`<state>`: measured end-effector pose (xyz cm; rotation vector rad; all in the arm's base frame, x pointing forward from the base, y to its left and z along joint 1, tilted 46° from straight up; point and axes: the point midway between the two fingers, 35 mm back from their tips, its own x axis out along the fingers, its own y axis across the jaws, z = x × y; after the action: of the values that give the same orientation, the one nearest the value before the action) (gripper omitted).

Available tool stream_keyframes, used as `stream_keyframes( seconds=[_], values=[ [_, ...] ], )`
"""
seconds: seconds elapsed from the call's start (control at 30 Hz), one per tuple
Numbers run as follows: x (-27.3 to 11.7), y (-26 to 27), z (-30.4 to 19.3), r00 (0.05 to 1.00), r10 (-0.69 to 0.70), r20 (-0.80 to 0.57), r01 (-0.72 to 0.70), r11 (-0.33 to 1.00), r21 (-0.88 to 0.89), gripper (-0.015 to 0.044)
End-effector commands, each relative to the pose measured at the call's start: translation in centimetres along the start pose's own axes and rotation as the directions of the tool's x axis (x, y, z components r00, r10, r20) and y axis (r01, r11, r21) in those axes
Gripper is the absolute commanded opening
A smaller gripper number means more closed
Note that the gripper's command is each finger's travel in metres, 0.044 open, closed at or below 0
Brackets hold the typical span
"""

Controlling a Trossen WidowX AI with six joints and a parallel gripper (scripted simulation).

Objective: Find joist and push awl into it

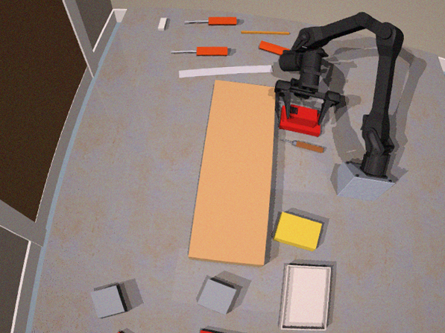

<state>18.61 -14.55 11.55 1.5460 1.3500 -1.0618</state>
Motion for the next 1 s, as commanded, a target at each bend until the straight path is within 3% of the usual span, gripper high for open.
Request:
stream_keyframes(
  seconds=[0.0,0.97],
  values=[
    [0.0,0.0,0.0,1.000,0.000,0.000,0.000,1.000,0.000,0.0440],
    [-2.7,0.0,0.0,1.000,0.001,0.002,-0.001,1.000,0.000,0.0440]
  ],
)
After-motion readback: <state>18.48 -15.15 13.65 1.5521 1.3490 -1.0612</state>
